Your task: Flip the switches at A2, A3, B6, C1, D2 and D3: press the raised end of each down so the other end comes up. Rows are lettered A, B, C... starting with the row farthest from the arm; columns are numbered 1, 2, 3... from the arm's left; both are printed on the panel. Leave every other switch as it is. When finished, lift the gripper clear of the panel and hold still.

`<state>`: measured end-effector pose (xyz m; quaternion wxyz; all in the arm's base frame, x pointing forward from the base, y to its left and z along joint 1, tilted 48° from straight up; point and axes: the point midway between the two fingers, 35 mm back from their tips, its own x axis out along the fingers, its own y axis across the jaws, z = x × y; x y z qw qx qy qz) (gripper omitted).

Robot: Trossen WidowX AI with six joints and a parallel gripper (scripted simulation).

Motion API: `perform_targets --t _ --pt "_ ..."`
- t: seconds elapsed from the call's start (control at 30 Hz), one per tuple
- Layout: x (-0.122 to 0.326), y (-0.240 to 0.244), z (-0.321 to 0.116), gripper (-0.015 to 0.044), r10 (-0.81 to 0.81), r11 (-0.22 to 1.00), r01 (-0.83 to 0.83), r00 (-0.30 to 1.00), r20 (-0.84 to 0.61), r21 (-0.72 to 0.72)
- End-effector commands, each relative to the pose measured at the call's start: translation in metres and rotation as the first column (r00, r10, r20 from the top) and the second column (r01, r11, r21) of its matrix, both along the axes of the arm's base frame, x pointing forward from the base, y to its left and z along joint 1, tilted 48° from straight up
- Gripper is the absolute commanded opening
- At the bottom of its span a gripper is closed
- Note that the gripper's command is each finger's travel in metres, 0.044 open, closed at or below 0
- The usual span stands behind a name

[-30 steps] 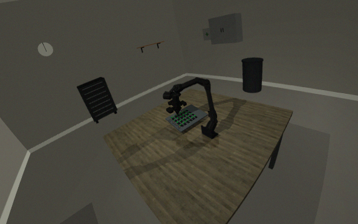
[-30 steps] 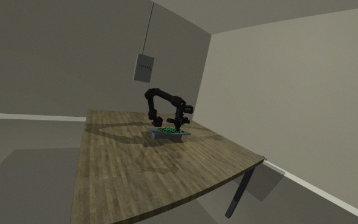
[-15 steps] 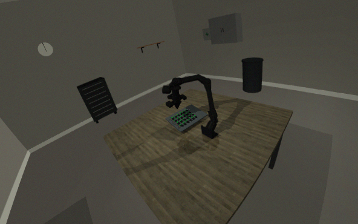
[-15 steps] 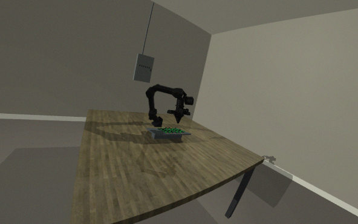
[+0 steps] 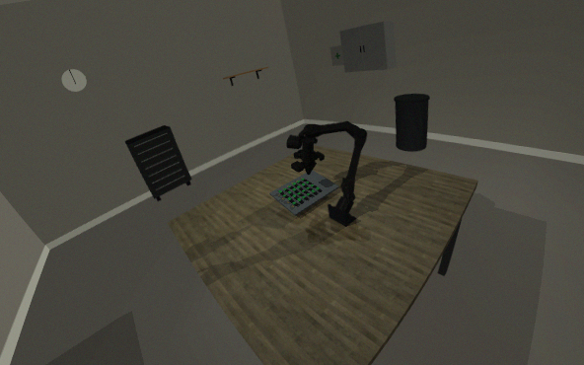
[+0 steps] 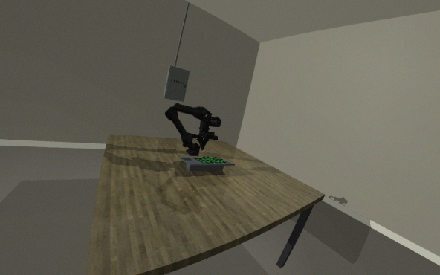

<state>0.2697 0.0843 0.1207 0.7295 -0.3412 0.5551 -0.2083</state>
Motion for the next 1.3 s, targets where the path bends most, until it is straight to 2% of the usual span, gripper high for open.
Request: perform_targets --t 0.0,0.67,1.27 --pt "0.003 -0.021 -0.015 0.0000 0.008 1.000 -0.008 1.000 0.001 -0.012" --pt "0.011 -0.043 -0.035 0.0000 0.012 1.000 -0.012 1.000 0.006 -0.013" --pt "0.012 -0.043 -0.035 0.0000 0.012 1.000 -0.012 1.000 0.006 -0.013"
